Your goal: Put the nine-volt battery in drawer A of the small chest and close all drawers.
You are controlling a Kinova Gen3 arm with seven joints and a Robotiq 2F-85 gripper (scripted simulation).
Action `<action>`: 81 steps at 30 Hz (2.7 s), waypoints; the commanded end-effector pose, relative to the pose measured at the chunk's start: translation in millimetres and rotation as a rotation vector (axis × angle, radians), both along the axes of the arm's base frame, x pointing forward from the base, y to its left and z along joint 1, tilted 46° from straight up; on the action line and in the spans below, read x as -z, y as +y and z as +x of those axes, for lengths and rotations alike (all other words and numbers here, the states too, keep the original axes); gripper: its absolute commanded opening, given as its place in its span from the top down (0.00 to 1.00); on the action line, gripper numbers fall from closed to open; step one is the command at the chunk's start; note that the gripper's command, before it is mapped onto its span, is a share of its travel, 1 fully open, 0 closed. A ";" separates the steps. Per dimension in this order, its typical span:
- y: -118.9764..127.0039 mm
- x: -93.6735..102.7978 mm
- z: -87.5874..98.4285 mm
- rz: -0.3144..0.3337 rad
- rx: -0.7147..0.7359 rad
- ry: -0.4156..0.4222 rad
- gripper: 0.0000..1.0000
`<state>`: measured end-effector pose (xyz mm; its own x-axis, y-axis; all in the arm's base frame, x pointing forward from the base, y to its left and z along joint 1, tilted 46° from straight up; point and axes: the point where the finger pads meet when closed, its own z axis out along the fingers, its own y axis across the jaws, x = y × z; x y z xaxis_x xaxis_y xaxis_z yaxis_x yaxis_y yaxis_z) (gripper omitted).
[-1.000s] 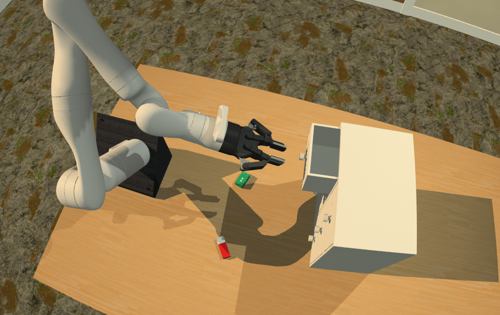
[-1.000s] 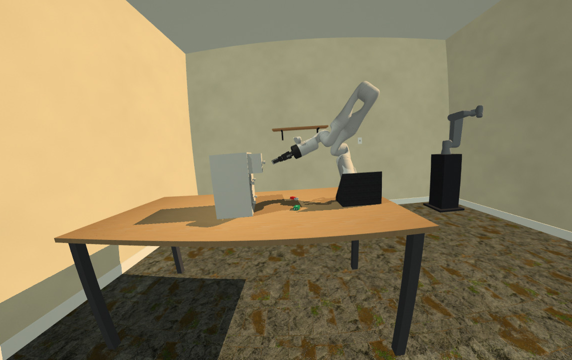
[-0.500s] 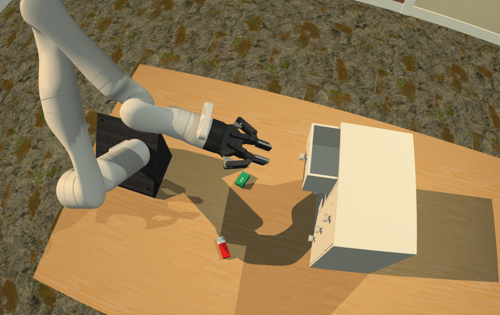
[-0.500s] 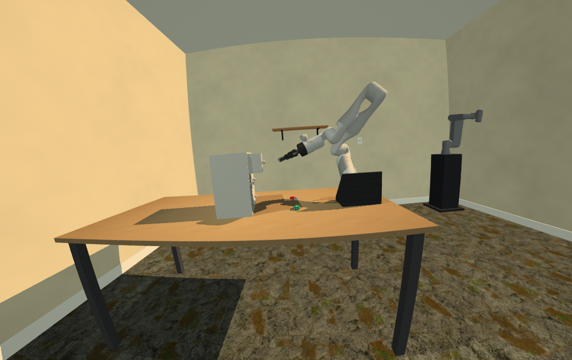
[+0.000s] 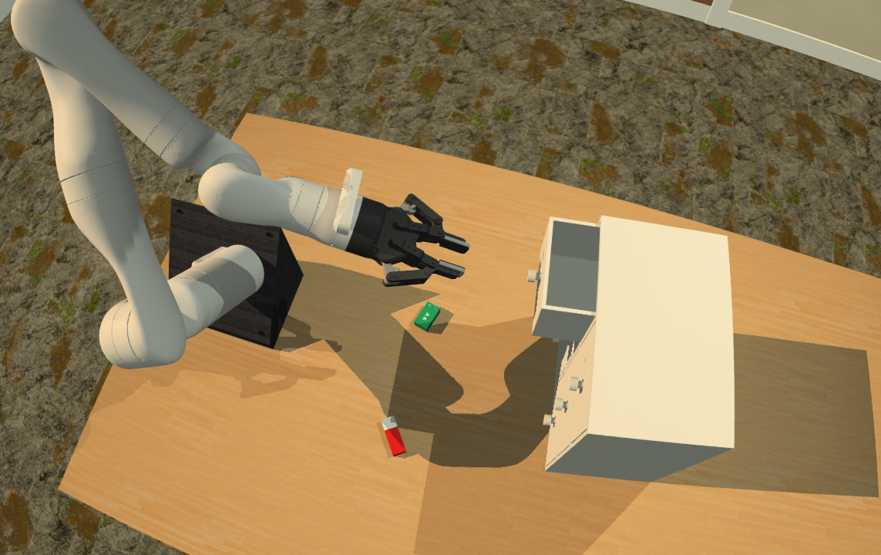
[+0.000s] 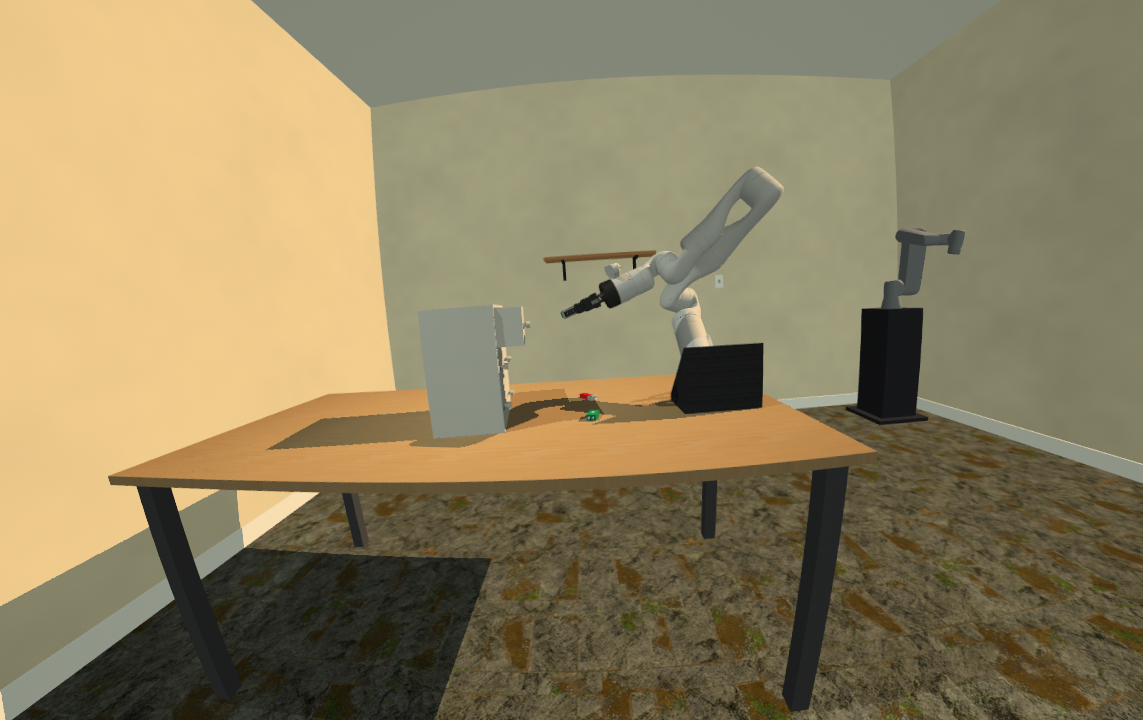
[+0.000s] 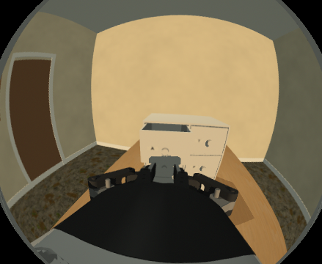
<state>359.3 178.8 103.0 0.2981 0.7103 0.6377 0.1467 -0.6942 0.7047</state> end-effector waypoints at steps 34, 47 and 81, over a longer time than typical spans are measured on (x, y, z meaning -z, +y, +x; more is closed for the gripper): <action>1.9 -7.6 -4.3 0.120 0.129 -0.111 0.67; 8.1 -9.9 -7.6 0.211 0.203 -0.174 0.67; 28.6 -35.9 -40.9 0.890 0.916 -0.733 0.67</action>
<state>319.5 218.2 142.8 -0.0846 -0.1898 0.9782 -0.6805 -0.7061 -0.1959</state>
